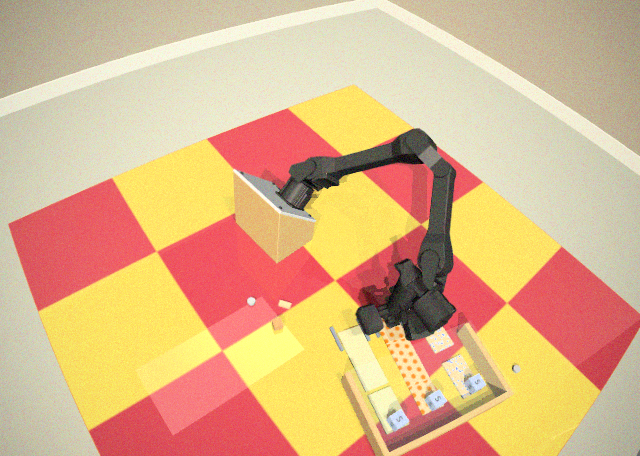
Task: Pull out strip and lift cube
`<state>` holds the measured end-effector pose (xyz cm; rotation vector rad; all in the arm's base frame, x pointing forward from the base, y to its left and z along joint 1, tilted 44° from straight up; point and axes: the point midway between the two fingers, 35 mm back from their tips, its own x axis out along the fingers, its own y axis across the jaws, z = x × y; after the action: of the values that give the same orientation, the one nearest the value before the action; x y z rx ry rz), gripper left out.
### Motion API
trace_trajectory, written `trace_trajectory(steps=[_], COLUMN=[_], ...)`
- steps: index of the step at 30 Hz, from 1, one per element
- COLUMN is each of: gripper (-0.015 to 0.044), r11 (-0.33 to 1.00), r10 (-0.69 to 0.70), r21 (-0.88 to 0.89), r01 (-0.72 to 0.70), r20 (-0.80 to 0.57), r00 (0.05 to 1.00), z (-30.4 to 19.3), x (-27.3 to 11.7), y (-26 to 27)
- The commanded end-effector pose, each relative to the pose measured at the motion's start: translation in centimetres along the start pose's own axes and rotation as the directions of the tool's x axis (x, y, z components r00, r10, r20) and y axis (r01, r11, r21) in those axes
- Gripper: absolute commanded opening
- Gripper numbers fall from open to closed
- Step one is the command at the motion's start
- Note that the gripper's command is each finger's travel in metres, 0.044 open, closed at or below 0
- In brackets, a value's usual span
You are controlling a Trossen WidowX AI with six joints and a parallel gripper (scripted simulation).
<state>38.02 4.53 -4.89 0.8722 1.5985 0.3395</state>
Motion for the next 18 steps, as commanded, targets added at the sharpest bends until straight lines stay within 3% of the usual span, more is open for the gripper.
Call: trace_trajectory(steps=[1, 18], gripper=[0.0, 0.0], r11=[1.0, 1.0], r10=[0.002, 0.002], r21=[-0.001, -0.001], r01=[-0.002, -0.002], r20=[-0.004, -0.005], r00=[1.0, 1.0], z=[0.0, -1.4], x=[0.3, 0.4], y=[0.1, 0.0])
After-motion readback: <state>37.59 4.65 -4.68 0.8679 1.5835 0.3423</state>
